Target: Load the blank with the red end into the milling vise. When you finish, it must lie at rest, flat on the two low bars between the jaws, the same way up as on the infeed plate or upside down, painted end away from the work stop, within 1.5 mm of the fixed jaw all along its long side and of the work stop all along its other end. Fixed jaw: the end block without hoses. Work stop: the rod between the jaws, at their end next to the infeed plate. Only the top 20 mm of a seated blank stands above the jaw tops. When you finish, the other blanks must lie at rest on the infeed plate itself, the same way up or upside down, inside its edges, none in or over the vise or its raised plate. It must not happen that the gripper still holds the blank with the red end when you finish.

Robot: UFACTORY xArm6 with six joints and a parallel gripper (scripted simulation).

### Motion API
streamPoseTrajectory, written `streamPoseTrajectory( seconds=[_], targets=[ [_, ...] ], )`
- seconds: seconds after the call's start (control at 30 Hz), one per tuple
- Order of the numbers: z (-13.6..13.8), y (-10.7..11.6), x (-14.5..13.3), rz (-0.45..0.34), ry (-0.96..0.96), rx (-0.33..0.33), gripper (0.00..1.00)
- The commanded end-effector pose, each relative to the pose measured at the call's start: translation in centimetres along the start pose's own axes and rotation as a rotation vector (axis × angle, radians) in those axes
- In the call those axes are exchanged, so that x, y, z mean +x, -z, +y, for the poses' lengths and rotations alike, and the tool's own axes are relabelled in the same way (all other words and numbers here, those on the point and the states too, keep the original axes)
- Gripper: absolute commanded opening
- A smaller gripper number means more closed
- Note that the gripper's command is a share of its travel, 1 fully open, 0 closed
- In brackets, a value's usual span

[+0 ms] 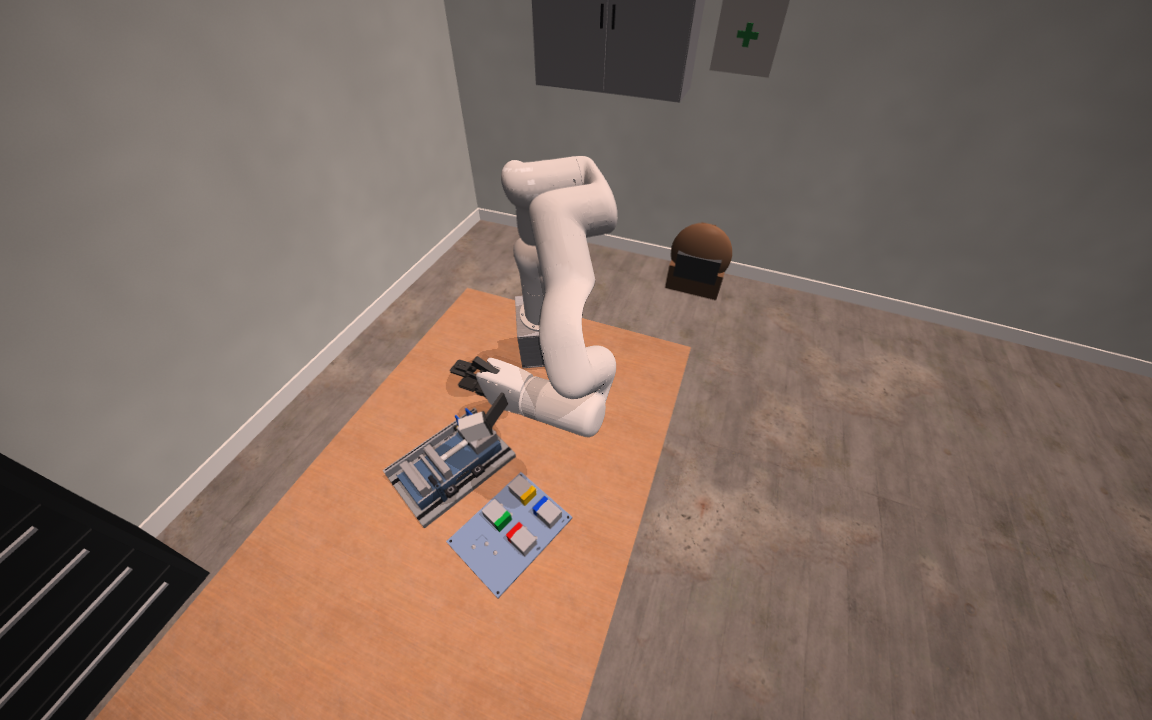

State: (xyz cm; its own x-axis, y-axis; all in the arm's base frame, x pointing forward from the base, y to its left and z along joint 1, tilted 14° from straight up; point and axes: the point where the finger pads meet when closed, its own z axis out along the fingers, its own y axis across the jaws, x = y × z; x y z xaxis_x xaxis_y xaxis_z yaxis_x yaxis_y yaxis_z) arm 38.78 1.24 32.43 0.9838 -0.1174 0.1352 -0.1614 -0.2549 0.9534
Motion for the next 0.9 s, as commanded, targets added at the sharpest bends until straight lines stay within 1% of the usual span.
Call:
streamPoseTrajectory(
  seconds=[0.0,0.7,0.73,0.87],
  targets=[
    [0.11,0.05,0.04,0.0,-0.003,0.002,0.4],
    [0.11,0.05,0.04,0.0,-0.003,0.002,0.4],
    [0.11,0.05,0.04,0.0,-0.003,0.002,1.0],
    [0.11,0.05,0.04,0.0,-0.003,0.002,1.0]
  ],
)
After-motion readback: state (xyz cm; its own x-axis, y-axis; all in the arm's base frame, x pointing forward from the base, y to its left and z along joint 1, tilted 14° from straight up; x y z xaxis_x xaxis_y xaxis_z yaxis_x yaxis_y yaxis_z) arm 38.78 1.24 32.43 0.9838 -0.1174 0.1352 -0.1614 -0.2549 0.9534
